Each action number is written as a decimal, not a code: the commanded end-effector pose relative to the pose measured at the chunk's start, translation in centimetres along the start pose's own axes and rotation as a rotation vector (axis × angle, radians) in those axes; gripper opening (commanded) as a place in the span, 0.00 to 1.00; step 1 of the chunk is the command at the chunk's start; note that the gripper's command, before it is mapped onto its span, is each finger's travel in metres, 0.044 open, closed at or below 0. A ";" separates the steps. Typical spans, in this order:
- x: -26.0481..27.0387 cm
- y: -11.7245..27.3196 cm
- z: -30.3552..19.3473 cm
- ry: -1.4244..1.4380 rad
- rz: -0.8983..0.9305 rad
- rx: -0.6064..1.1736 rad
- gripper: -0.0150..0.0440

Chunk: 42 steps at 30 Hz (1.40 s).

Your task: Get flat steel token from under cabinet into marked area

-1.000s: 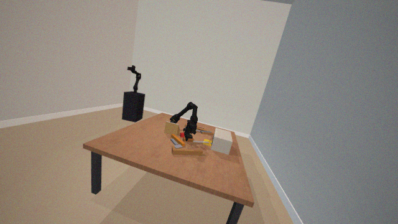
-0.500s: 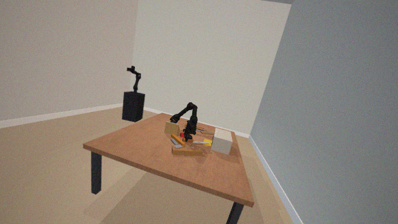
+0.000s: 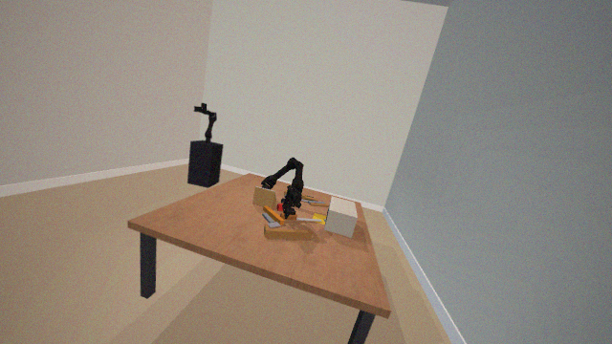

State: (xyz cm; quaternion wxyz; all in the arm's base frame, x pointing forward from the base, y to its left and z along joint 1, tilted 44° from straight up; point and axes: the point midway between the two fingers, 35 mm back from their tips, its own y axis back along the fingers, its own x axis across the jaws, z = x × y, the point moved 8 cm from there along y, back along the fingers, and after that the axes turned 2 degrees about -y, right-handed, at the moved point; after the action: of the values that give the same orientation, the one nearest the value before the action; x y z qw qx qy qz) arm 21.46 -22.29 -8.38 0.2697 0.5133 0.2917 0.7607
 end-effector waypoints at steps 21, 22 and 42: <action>-2.3 0.7 -0.5 0.007 -0.021 -0.015 0.25; -2.4 0.7 -0.5 0.007 -0.021 -0.015 0.25; -3.9 0.8 -0.8 0.008 -0.022 -0.015 0.25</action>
State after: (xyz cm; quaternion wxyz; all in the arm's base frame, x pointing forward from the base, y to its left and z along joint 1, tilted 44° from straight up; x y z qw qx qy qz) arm 21.81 -24.88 -10.73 0.2706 0.5122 0.2915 0.7612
